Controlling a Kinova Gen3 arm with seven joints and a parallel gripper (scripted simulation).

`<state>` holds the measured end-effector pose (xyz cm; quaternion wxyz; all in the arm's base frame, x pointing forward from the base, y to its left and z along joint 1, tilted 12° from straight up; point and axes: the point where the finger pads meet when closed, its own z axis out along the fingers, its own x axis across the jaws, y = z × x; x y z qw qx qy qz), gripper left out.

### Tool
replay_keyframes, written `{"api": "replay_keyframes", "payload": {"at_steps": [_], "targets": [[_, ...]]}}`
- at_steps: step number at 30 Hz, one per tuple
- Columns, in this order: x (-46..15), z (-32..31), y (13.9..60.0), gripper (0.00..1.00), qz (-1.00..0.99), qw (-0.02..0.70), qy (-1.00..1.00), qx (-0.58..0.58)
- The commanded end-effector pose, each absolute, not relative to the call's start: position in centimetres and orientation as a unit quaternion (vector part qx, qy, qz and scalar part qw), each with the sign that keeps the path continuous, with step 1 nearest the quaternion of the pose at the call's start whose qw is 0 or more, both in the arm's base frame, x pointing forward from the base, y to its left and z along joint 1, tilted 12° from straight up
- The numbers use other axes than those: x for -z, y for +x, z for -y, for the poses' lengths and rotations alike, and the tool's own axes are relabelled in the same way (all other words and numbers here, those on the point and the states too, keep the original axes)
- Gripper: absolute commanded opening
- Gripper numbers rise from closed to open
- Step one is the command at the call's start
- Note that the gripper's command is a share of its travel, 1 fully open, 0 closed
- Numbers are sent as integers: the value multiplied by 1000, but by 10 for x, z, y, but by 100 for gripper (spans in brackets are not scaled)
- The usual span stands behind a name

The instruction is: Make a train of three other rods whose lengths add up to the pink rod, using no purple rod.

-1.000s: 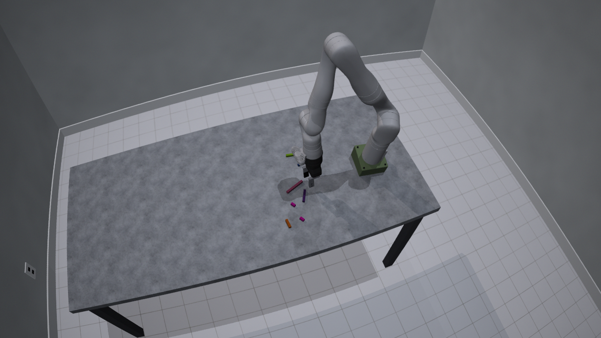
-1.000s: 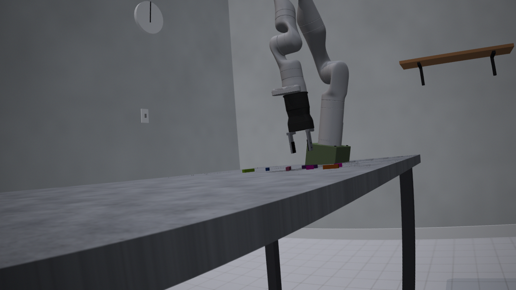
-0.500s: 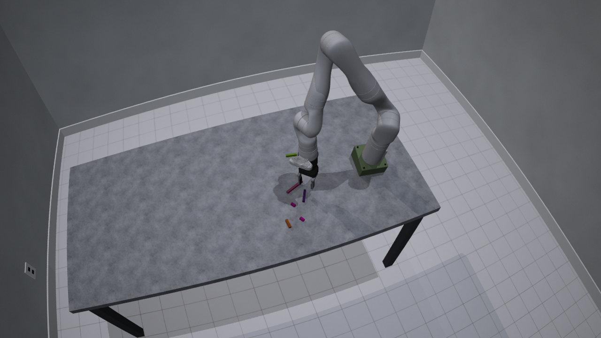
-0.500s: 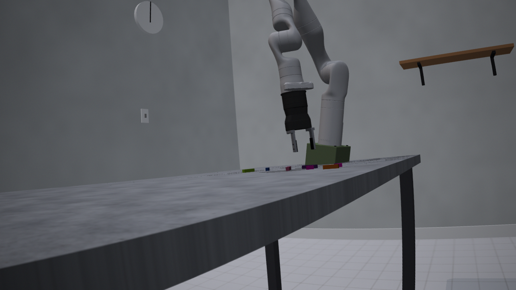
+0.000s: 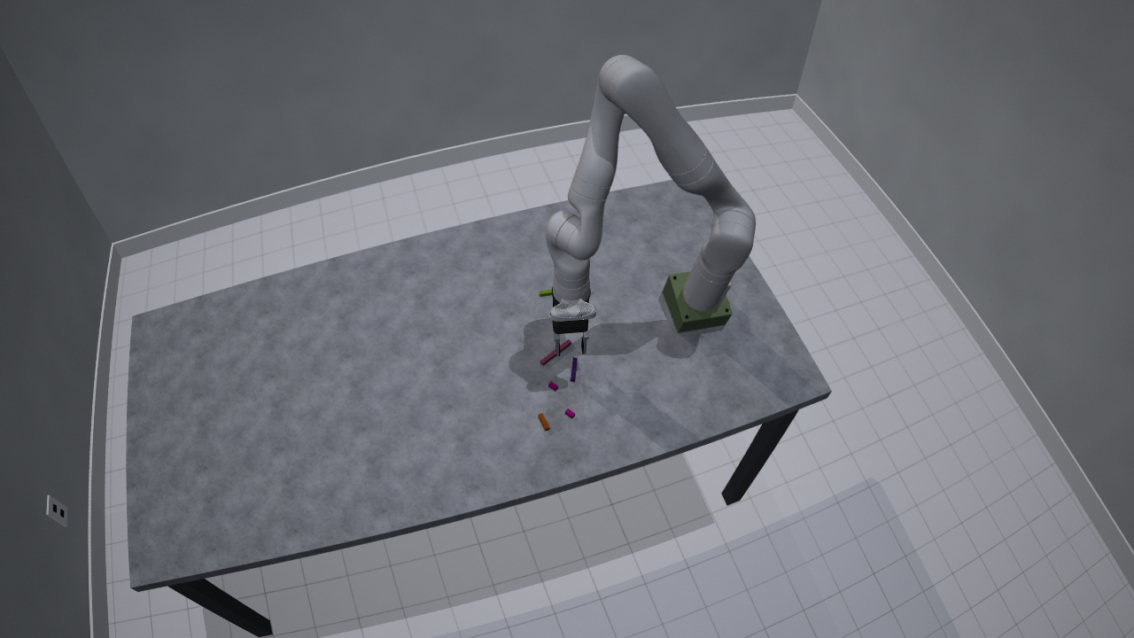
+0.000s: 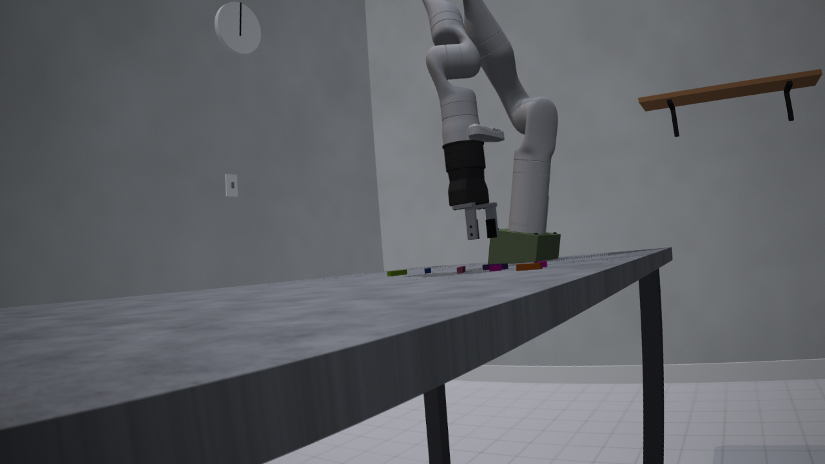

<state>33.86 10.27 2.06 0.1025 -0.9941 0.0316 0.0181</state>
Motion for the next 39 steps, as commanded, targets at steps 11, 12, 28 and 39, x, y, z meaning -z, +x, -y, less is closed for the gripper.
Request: {"api": "replay_keyframes", "payload": {"at_steps": [11,12,28,39], "targets": [[-23,-99,348,100,66,101,-993,4],[-23,-99,349,100,73,101,-992,5],[-23,-99,349,100,78,101,-992,7],[-23,-99,349,100,78,101,-992,7]]}}
